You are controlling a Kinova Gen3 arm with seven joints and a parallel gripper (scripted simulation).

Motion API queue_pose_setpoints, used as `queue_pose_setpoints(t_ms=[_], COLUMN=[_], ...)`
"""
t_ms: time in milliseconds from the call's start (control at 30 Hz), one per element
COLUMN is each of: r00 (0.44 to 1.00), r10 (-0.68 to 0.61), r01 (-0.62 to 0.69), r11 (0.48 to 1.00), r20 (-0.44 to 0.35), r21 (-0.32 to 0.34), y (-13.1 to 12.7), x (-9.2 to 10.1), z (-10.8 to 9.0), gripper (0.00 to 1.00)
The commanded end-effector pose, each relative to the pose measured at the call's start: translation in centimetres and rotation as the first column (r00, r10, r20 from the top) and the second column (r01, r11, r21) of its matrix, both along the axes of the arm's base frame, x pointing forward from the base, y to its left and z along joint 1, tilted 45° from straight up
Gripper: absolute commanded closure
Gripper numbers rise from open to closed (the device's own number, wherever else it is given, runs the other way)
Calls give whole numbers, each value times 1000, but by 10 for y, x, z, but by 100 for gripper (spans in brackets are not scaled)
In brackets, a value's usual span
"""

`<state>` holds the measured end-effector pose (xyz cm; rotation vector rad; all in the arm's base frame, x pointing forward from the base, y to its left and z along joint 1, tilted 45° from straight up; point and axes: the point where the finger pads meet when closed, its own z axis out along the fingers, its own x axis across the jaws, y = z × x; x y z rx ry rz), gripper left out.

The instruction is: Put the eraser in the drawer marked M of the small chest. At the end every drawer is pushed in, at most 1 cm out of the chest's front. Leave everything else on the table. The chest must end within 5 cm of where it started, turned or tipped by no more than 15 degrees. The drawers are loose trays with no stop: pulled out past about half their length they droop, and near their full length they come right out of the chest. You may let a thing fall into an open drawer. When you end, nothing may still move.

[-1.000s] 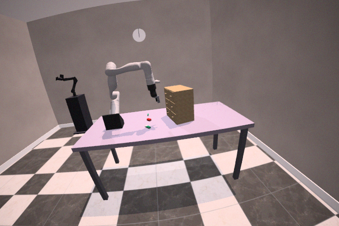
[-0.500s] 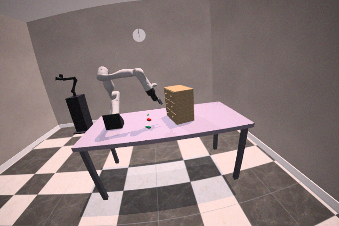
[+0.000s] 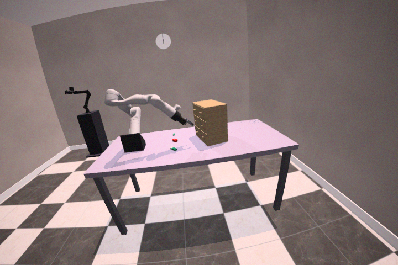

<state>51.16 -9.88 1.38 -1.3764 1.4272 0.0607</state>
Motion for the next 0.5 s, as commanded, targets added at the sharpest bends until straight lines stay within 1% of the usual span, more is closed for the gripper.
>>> queue_pose_setpoints(t_ms=[0,333,400,467], r00=[997,966,966,957], r10=[-67,-200,-200,-223], r01=[65,185,185,205], r11=[997,978,978,972], r20=[45,165,165,184], r21=[36,101,101,112], y=[5,18,18,19], x=[1,11,11,13], z=[-5,-13,-13,-14], gripper=[0,0,0,0])
